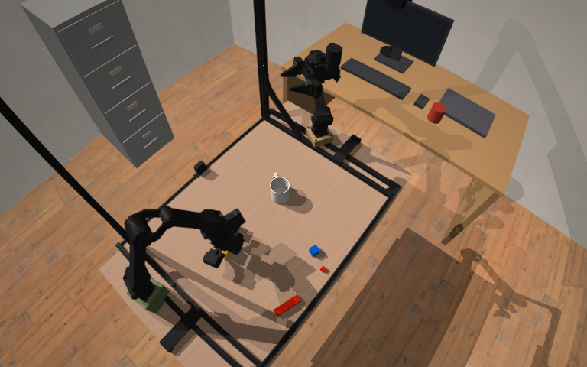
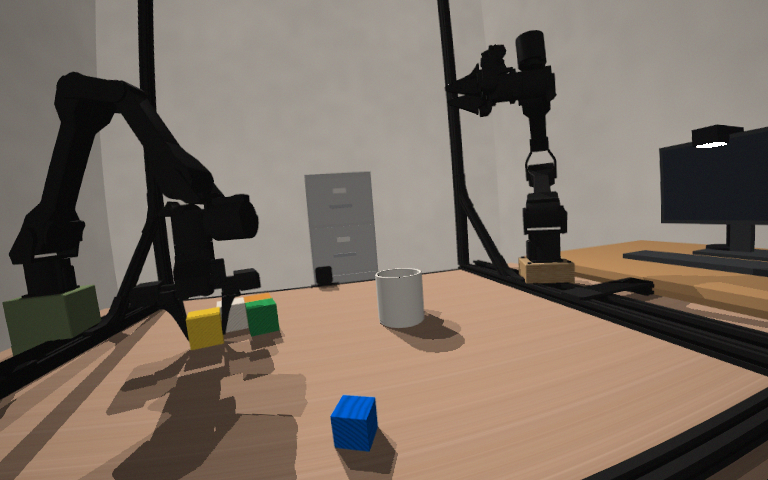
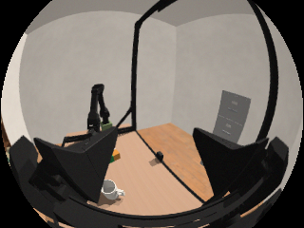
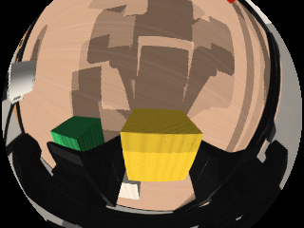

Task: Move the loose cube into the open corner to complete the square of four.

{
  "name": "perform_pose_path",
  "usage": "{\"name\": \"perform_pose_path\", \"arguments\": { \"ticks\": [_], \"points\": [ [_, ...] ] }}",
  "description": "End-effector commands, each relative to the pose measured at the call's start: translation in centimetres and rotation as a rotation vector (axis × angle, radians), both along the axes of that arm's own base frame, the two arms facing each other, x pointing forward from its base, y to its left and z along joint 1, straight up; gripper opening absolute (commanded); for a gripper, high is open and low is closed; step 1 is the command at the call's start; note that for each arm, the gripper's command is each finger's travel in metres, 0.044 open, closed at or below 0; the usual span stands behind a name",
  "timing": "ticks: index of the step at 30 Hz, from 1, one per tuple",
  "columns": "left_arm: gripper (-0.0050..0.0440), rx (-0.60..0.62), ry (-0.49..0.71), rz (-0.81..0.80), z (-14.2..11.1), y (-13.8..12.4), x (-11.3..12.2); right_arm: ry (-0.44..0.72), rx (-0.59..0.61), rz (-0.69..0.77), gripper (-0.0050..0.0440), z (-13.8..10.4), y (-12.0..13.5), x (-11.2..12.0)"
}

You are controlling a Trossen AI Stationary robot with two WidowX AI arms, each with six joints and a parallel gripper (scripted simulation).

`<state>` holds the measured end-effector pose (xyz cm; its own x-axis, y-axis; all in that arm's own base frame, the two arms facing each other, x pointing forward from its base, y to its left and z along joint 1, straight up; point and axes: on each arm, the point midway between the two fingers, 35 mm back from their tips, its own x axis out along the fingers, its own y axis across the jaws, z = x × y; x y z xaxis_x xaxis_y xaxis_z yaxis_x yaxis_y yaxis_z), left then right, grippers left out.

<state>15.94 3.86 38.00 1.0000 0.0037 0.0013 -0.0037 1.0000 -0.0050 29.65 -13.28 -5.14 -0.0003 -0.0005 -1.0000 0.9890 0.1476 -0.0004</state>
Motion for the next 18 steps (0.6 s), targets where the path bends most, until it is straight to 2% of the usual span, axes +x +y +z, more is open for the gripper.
{"name": "perform_pose_path", "arguments": {
  "ticks": [1,10,18],
  "points": [
    [0.0400,0.004,0.000,-0.004,0.02,-0.09,-0.02,0.000,0.001,-0.003,0.0144,-0.10,0.02,0.00],
    [0.0400,0.004,0.000,-0.004,0.02,-0.09,-0.02,0.000,0.001,-0.003,0.0360,-0.10,0.02,0.00],
    [0.0400,0.004,0.000,-0.004,0.02,-0.09,-0.02,0.000,0.001,-0.003,0.0364,-0.10,0.02,0.00]
  ]
}}
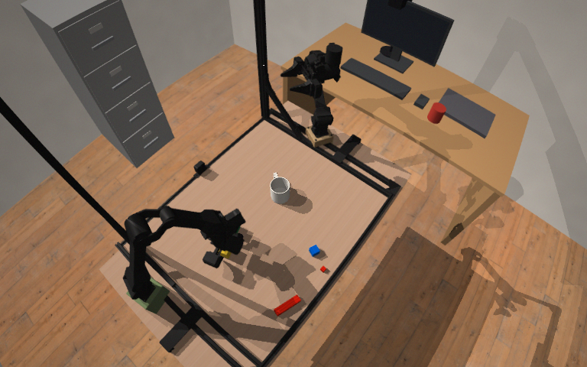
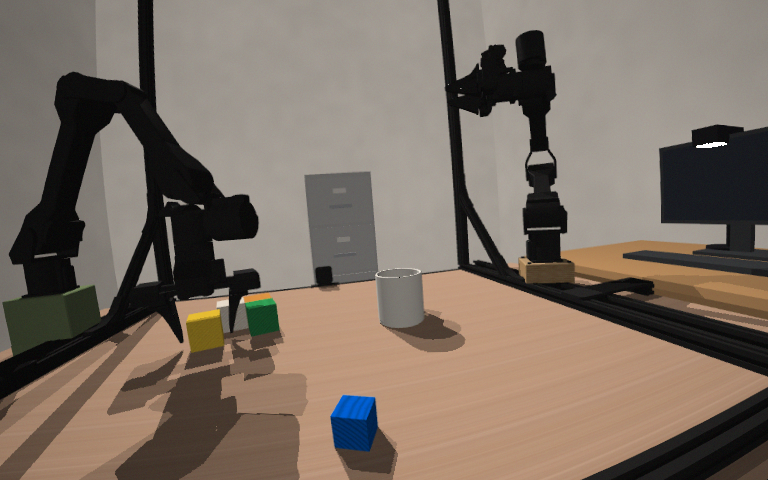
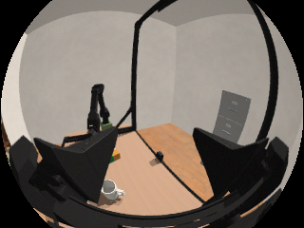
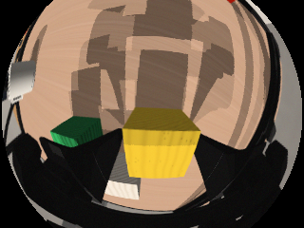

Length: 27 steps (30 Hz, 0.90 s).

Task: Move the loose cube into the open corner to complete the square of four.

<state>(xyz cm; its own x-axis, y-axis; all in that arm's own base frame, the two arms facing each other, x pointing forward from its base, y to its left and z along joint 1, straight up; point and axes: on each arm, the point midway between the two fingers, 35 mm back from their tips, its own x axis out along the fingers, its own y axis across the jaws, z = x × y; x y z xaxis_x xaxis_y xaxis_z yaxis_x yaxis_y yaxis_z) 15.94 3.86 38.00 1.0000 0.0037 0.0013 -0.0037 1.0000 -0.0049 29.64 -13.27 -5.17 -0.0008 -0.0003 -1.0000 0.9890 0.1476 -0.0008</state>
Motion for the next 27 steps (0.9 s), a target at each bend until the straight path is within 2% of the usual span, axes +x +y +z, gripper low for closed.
{"name": "perform_pose_path", "arguments": {
  "ticks": [1,8,10,13,15,18,27],
  "points": [
    [0.0400,0.004,0.000,-0.004,0.0,-0.1,0.0,-0.001,0.000,-0.003,0.0364,-0.1,0.0,0.0],
    [0.0400,0.004,0.000,-0.004,0.0,-0.1,0.0,-0.001,0.000,-0.003,0.0364,0.1,0.0,0.0],
    [0.0400,0.004,0.000,-0.004,0.0,-0.1,0.0,-0.001,0.000,-0.003,0.0364,1.5,0.0,0.2],
    [0.0400,0.004,0.000,-0.004,0.0,-0.1,0.0,-0.001,0.000,-0.003,0.0364,4.7,-0.1,0.2],
    [0.0400,0.004,0.000,-0.004,0.0,-0.1,0.0,-0.001,0.000,-0.003,0.0364,4.7,-0.1,0.2],
    [0.0400,0.004,0.000,-0.004,0.0,-0.1,0.0,-0.001,0.000,-0.003,0.0364,7.2,0.0,0.1],
    [0.0400,0.004,0.000,-0.004,0.0,-0.1,0.0,-0.001,0.000,-0.003,0.0364,7.4,0.0,0.0]
  ]
}}
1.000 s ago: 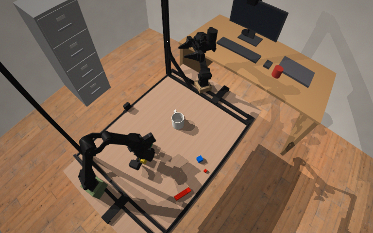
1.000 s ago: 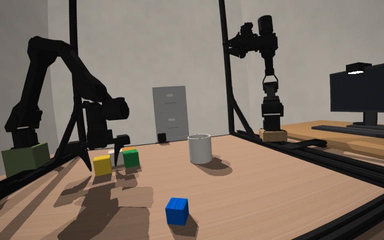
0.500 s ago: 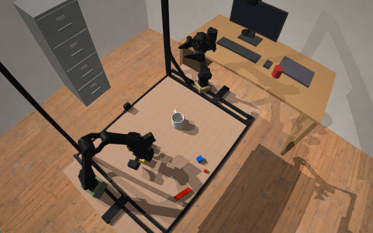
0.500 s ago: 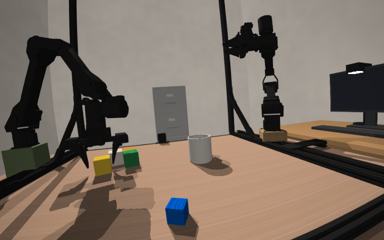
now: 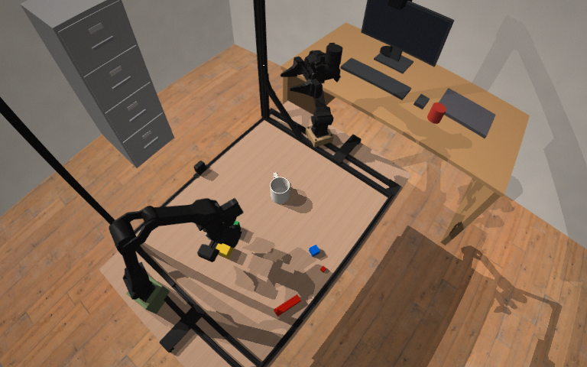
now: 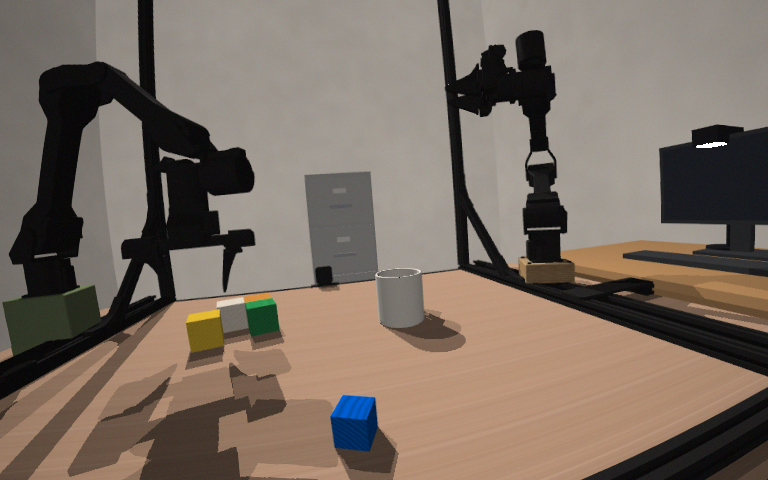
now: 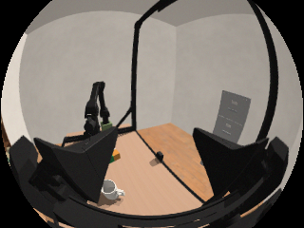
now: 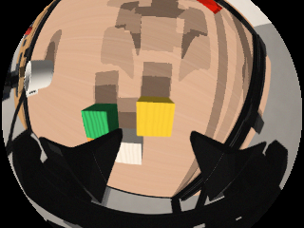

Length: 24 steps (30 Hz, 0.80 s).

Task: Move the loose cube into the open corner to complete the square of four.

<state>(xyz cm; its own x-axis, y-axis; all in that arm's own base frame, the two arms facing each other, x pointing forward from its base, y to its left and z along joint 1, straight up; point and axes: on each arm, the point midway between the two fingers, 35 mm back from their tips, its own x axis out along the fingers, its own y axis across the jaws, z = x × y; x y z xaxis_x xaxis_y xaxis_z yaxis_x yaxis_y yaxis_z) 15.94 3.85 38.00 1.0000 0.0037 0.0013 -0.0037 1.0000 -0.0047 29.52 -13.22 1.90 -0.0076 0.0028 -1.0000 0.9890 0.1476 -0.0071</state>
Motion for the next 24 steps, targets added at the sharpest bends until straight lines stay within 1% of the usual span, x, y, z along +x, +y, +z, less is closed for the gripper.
{"name": "perform_pose_path", "arguments": {
  "ticks": [1,3,5,17,24],
  "points": [
    [0.0400,0.004,0.000,-0.004,0.02,-0.09,-0.02,-0.008,-0.003,-0.003,0.0340,0.33,-0.05,0.15],
    [0.0400,0.004,0.000,-0.004,0.02,-0.09,-0.02,-0.008,-0.003,-0.003,0.0292,0.33,-0.05,0.15],
    [0.0400,0.004,0.000,-0.004,0.02,-0.09,-0.02,-0.008,-0.003,-0.003,0.0292,0.33,-0.05,0.15],
    [0.0400,0.004,0.000,-0.004,0.02,-0.09,-0.02,-0.008,-0.003,-0.003,0.0004,0.33,-0.05,0.15],
    [0.0400,0.004,0.000,-0.004,0.02,-0.09,-0.02,-0.008,-0.003,-0.003,0.0000,0.33,-0.05,0.15]
  ]
}}
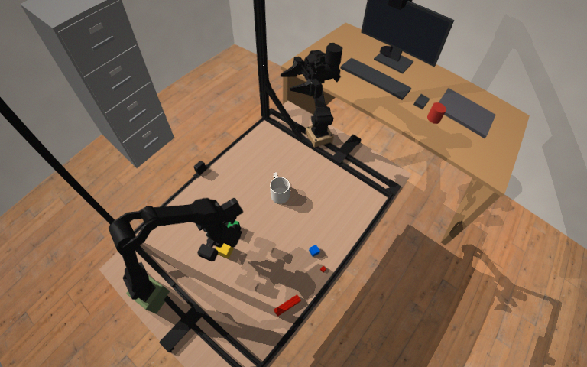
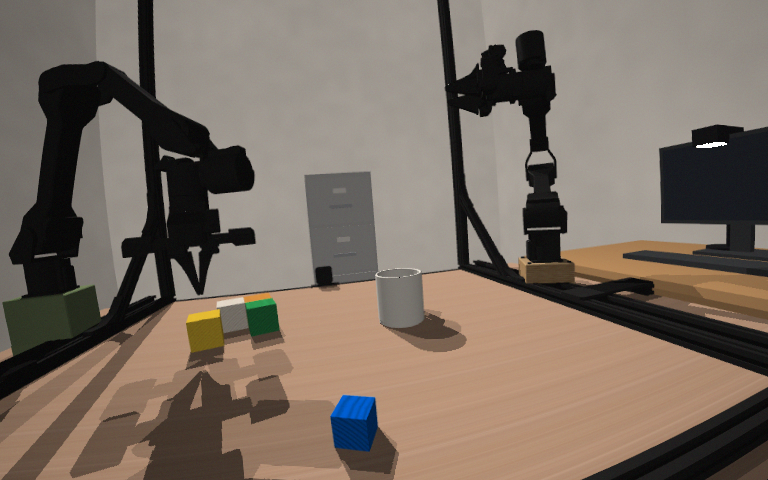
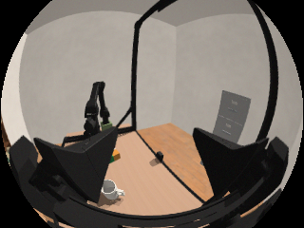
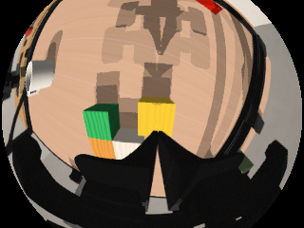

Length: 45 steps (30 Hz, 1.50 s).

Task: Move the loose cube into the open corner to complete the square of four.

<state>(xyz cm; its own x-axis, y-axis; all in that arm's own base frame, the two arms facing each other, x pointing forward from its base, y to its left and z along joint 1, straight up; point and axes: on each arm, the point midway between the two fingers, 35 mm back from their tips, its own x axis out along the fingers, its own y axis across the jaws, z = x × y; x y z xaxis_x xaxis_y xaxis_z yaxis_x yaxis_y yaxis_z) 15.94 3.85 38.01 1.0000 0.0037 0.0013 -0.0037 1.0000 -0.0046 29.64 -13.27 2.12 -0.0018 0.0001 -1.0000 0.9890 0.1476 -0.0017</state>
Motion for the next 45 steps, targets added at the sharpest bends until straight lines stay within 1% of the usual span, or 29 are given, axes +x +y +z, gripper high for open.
{"name": "perform_pose_path", "arguments": {
  "ticks": [1,3,8,10,15,16,21,23,33,45],
  "points": [
    [0.0400,0.004,0.000,-0.004,0.0,-0.1,0.0,-0.002,0.000,-0.003,0.0000,0.1,-0.1,-0.2],
    [0.0400,0.004,0.000,-0.004,0.0,-0.1,0.0,-0.002,0.000,-0.003,0.0000,-0.1,-0.5,-1.7],
    [0.0400,0.004,0.000,-0.004,0.0,-0.1,0.0,-0.002,0.000,-0.003,0.0000,-1.3,-1.2,-7.7],
    [0.0400,0.004,0.000,-0.004,0.0,-0.1,0.0,-0.002,0.000,-0.003,0.0000,-1.4,-1.2,-8.5],
    [0.0400,0.004,0.000,-0.004,0.0,-0.1,0.0,-0.002,0.000,-0.003,0.0000,-1.6,-1.2,-8.5],
    [0.0400,0.004,0.000,-0.004,0.0,-0.1,0.0,-0.002,0.000,-0.003,0.0000,-1.9,-1.2,-8.5],
    [0.0400,0.004,0.000,-0.004,0.0,-0.1,0.0,-0.002,0.000,-0.003,0.0000,-5.4,-1.2,-8.5],
    [0.0400,0.004,0.000,-0.004,0.0,-0.1,0.0,-0.002,0.000,-0.003,0.0000,-6.3,-1.2,-8.5],
    [0.0400,0.004,0.000,-0.004,0.0,-0.1,0.0,-0.002,0.000,-0.003,0.0000,-6.4,-1.2,-8.4],
    [0.0400,0.004,0.000,-0.004,0.0,-0.1,0.0,-0.002,0.000,-0.003,0.0000,-6.4,-1.1,-7.7]
  ]
}}
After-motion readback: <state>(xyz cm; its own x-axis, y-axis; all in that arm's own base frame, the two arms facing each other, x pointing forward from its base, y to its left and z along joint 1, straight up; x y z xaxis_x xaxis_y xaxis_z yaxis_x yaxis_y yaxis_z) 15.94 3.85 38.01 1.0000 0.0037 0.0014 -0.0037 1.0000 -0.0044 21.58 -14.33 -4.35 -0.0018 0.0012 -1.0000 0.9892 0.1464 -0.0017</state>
